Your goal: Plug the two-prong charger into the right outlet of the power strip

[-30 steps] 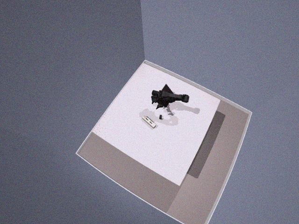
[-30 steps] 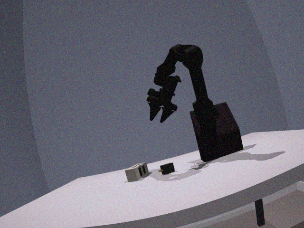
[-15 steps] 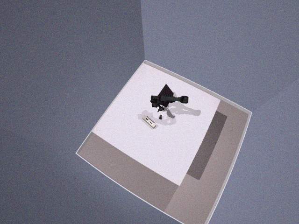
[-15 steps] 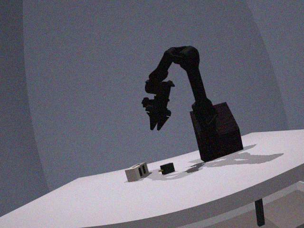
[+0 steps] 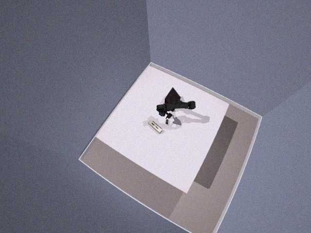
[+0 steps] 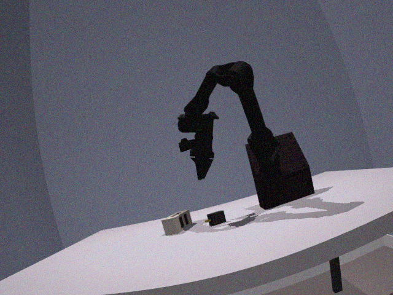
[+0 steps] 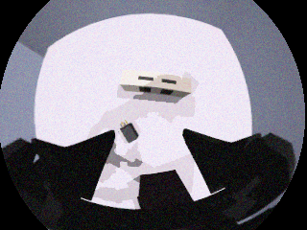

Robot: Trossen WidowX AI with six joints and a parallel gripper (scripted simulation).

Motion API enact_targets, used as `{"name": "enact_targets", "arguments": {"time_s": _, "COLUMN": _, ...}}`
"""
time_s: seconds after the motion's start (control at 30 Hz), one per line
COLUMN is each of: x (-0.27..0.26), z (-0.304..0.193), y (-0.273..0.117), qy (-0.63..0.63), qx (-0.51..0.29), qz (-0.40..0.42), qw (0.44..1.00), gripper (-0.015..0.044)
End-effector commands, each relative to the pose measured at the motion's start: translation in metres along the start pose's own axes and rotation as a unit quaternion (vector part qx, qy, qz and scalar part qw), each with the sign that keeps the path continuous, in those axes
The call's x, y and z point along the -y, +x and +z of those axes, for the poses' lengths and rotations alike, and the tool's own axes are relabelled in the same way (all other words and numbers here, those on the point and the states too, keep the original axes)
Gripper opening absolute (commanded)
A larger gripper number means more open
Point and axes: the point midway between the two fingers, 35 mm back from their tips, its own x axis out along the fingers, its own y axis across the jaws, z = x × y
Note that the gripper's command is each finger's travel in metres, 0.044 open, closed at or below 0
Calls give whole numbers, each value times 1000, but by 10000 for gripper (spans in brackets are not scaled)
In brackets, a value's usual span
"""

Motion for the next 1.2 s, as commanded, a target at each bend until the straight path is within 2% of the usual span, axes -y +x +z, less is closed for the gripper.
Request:
{"name": "enact_targets", "arguments": {"time_s": 0.0, "x": -5, "z": -4, "y": 10, "qy": -24, "qx": -23, "qz": 1, "qw": 999, "gripper": 440}}
{"name": "enact_targets", "arguments": {"time_s": 1.17, "x": -55, "z": -37, "y": 77, "qy": -257, "qx": -186, "qz": 36, "qw": 947, "gripper": 440}}
